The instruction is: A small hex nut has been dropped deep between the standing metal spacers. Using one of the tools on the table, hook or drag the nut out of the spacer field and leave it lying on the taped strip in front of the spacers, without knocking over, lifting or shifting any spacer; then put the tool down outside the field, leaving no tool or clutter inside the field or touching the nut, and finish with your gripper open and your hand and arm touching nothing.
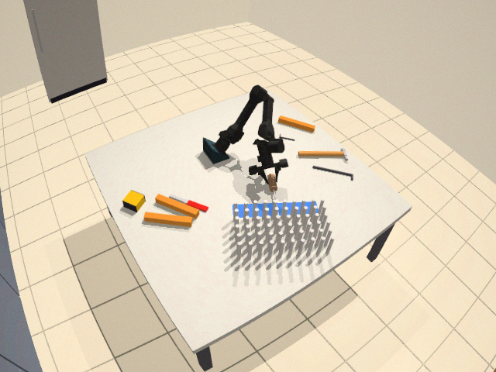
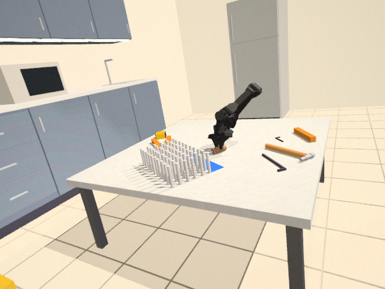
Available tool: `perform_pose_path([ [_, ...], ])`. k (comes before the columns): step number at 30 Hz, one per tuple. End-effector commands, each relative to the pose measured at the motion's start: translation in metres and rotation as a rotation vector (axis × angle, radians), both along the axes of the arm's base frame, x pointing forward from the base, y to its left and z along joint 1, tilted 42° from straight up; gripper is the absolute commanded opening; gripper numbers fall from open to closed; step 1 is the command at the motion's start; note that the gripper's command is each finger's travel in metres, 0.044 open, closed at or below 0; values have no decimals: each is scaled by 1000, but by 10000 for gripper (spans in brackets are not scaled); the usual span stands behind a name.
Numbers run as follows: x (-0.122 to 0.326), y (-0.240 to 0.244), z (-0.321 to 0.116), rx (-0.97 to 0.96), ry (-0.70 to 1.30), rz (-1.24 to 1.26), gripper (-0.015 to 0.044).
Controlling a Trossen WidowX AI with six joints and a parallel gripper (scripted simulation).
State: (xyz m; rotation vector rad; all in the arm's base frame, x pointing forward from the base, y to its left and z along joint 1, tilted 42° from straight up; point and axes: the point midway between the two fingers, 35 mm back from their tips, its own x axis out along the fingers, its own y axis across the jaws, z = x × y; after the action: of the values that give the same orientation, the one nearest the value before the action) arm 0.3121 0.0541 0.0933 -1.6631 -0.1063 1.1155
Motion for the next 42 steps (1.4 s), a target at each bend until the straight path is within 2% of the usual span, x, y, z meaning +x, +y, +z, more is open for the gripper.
perform_pose_path([
  [1, -2, 0, 1, -1, 1, -5, 0],
  [42, -19, 9, 6, -1, 2, -6, 0],
])
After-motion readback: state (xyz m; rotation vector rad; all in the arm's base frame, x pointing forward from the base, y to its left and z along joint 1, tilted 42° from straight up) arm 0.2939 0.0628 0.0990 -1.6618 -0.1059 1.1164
